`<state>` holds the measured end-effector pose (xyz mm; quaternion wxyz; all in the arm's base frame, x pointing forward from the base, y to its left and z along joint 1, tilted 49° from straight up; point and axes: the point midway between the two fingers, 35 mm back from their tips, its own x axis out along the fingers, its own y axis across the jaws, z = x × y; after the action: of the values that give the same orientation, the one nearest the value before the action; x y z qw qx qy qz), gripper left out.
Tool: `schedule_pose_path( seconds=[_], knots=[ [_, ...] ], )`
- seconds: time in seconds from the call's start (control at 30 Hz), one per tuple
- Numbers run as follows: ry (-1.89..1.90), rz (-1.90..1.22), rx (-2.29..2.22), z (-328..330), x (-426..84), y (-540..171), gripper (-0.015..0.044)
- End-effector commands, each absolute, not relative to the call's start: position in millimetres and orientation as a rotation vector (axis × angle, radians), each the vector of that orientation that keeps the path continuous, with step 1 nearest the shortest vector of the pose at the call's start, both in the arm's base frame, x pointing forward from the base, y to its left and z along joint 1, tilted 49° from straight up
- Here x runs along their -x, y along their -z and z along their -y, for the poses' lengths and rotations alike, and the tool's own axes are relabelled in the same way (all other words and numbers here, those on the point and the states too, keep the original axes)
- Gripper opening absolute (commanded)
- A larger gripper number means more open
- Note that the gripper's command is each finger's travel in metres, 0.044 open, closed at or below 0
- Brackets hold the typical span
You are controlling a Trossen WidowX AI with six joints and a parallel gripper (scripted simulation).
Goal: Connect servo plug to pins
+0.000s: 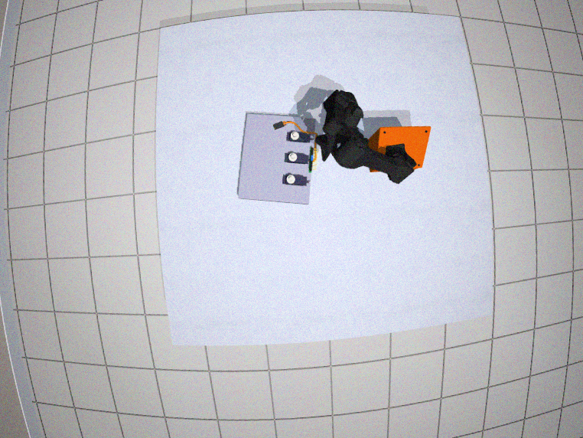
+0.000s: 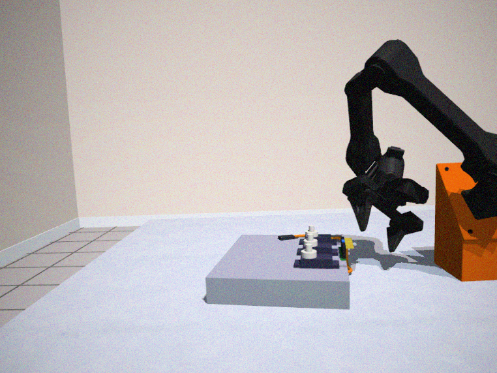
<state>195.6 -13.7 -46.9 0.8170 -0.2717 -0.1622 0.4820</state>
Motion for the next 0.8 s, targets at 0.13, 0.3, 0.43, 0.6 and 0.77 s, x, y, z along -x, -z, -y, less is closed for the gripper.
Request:
schedule_pose_path(
  seconds=[0.13,0.3,0.43,0.6,0.77],
  knots=[
    [-1.036,0.362,0.616,13.7,-196.3,46.3,0.0269],
    [-1.064,0.408,0.705,12.4,-196.3,45.3,0.0138],
    [-1.092,0.456,0.797,11.1,-196.3,44.5,0.0115],
    [-1.127,0.52,0.913,9.5,-196.5,43.6,0.0115],
    [-1.159,0.587,1.028,8.4,-196.8,42.8,0.0115]
  ],
)
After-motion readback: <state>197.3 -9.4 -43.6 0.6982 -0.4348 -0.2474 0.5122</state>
